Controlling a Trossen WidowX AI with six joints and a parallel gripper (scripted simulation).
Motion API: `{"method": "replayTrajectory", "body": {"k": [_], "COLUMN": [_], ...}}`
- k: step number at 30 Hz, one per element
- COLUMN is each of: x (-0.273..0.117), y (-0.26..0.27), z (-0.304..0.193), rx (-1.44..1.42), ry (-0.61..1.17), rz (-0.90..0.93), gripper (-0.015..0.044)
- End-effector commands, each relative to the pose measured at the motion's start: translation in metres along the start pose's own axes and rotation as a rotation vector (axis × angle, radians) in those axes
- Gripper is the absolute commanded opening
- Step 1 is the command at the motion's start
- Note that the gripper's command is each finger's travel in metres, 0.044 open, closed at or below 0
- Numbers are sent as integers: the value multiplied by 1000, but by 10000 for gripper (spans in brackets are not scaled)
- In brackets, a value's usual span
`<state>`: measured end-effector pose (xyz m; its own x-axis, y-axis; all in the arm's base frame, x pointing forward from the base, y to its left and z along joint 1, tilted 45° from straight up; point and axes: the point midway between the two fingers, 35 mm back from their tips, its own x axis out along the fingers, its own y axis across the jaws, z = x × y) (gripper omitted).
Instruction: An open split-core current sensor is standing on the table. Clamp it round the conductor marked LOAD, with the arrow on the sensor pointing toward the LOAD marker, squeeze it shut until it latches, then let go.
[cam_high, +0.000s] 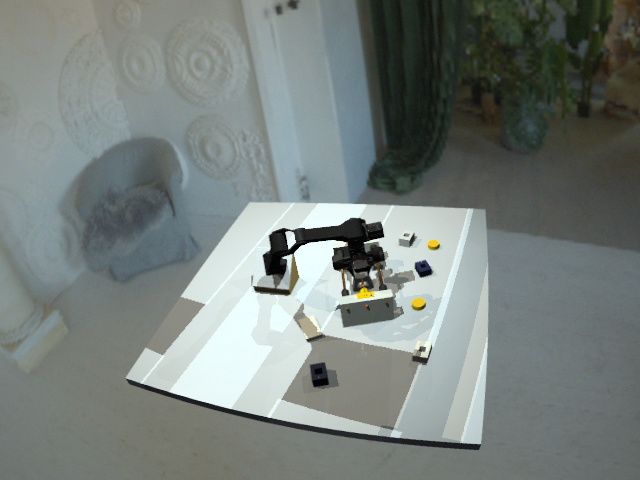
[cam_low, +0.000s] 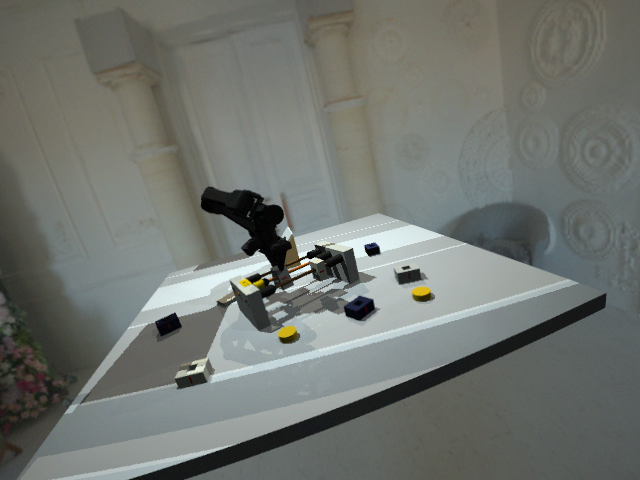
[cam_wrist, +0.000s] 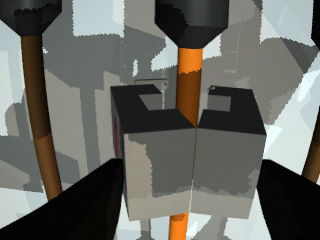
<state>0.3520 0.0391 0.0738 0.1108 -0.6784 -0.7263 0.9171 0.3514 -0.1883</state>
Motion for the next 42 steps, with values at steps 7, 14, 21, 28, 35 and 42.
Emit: {"method": "replayTrajectory", "body": {"k": [7, 14, 21, 28, 35, 42], "x": [0, 0, 0, 33, 37, 48], "y": [-1, -1, -1, 1, 1, 1], "z": [0, 0, 0, -1, -1, -1], "rx": [-2, -2, -2, 5, 5, 5], "ry": [1, 1, 1, -13, -13, -13], "rz": [6, 6, 6, 19, 19, 19], "gripper": [210, 394, 440, 440, 440, 440]}}
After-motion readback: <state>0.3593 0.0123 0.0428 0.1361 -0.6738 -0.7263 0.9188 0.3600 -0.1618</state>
